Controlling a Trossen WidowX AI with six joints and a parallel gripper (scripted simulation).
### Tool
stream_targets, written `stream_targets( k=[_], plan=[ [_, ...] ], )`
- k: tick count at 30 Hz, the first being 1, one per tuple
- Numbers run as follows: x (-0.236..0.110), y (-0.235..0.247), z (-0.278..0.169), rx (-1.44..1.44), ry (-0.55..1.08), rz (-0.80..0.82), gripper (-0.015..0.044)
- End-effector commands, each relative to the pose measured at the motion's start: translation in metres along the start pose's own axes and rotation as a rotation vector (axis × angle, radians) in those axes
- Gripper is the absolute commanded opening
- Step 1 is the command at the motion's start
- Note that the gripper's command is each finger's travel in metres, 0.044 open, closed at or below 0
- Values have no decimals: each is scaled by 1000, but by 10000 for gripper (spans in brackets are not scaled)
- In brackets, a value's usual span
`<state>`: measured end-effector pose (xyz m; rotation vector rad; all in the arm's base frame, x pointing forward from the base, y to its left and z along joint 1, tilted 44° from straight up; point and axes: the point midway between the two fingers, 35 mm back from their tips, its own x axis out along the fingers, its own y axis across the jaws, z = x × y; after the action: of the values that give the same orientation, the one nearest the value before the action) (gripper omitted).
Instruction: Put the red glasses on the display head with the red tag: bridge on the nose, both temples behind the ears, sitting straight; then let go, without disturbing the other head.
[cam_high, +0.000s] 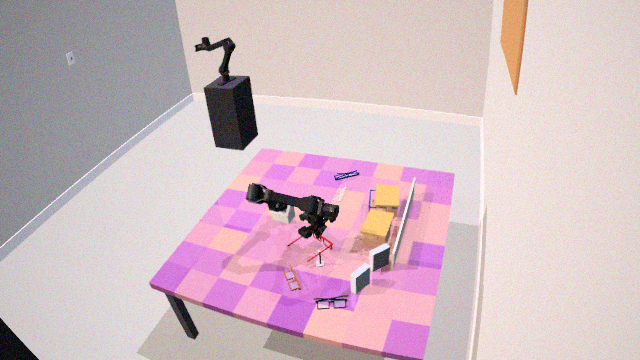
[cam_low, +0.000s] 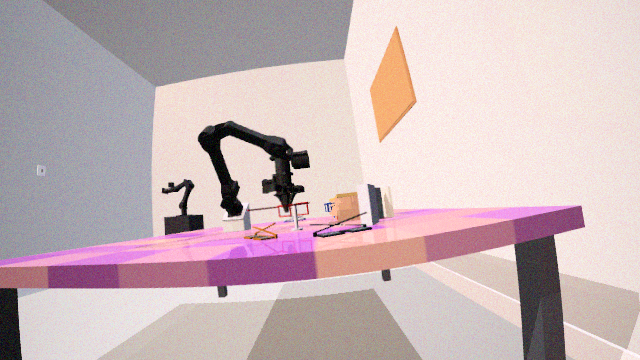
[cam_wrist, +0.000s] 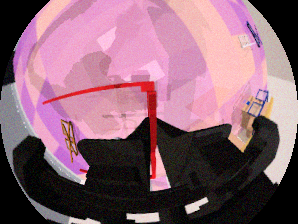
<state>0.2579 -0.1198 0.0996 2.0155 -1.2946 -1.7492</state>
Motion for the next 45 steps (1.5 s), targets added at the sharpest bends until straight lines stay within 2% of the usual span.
stream_targets(
  k=[1, 9, 21, 25, 45],
  plan=[
    [0, 0, -2, 0, 0, 2, 0],
    [-4, 0, -6, 0, -1, 1, 0],
    [-57, -1, -11, 0, -2, 0, 0],
    [-60, -4, -10, -1, -2, -1, 0],
    [-62, -129, 38, -3, -7, -16, 0]
  ],
)
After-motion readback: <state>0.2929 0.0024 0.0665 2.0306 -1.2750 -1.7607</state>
